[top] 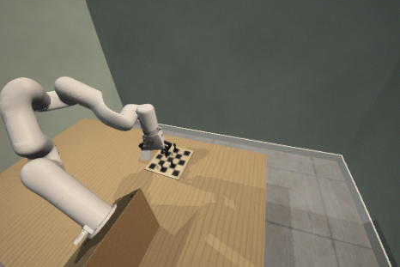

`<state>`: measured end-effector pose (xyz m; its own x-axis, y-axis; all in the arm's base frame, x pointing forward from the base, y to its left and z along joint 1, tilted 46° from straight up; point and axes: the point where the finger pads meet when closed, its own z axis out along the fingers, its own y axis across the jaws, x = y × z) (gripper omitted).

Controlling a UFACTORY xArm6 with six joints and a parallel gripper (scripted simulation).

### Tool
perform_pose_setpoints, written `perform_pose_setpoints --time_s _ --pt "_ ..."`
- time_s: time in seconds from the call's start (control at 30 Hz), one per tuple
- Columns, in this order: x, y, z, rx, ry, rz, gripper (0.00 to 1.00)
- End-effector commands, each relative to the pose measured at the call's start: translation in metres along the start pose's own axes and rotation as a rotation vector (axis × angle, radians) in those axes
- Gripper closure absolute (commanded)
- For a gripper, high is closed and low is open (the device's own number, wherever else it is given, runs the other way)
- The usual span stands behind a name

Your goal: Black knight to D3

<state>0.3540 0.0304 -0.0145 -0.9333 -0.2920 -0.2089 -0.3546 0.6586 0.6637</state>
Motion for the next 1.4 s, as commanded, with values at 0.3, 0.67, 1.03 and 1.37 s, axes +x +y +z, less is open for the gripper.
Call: perform_pose_setpoints --time_s 0.3,0.67,1.03,1.37 --pt "-0.0011 -0.0006 0.0045 0.001 -0.053 -0.493 0.63" --pt "-0.0011 -0.0006 0.0045 0.001 -0.053 -0.493 0.63" --pt "-0.0011 -0.0006 0.0045 0.001 -0.053 -0.493 0.63" --pt "-0.0011 -0.0006 0.0045 0.001 -0.053 -0.493 0.63"
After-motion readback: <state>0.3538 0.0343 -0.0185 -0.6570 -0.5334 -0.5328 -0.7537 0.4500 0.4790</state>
